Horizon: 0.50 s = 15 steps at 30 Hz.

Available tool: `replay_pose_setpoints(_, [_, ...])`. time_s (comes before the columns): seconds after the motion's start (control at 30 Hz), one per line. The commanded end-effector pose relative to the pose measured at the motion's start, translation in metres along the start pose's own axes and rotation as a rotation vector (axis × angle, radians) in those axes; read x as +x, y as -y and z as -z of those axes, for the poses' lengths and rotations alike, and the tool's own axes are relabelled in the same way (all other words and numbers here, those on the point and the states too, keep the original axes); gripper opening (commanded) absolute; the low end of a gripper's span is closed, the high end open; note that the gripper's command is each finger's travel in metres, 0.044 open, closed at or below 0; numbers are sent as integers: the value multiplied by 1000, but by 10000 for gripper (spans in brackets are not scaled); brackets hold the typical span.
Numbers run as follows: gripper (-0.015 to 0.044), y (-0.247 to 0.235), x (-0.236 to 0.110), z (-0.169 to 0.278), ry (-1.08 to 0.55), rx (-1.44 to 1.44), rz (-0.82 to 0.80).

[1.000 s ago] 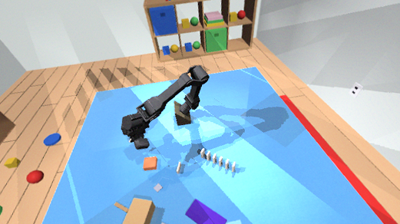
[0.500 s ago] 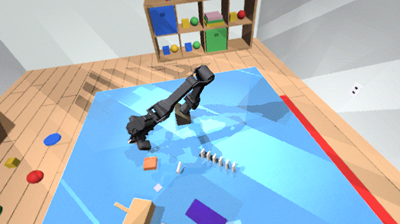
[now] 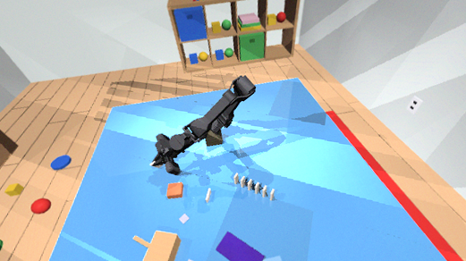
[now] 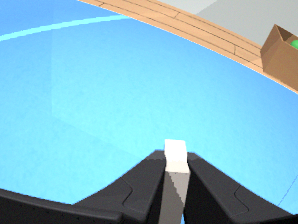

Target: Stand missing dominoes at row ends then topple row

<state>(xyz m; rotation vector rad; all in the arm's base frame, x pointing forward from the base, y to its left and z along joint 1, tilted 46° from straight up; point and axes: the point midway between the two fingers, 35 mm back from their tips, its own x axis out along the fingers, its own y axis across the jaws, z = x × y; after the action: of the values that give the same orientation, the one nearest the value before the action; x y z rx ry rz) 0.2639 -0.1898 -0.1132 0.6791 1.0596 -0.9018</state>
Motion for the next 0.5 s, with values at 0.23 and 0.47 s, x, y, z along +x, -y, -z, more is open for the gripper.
replay_pose_setpoints(0.23, [20,2,-19,6,168,54,-26])
replay_pose_setpoints(0.47, [20,3,-34,8,269,95,-54])
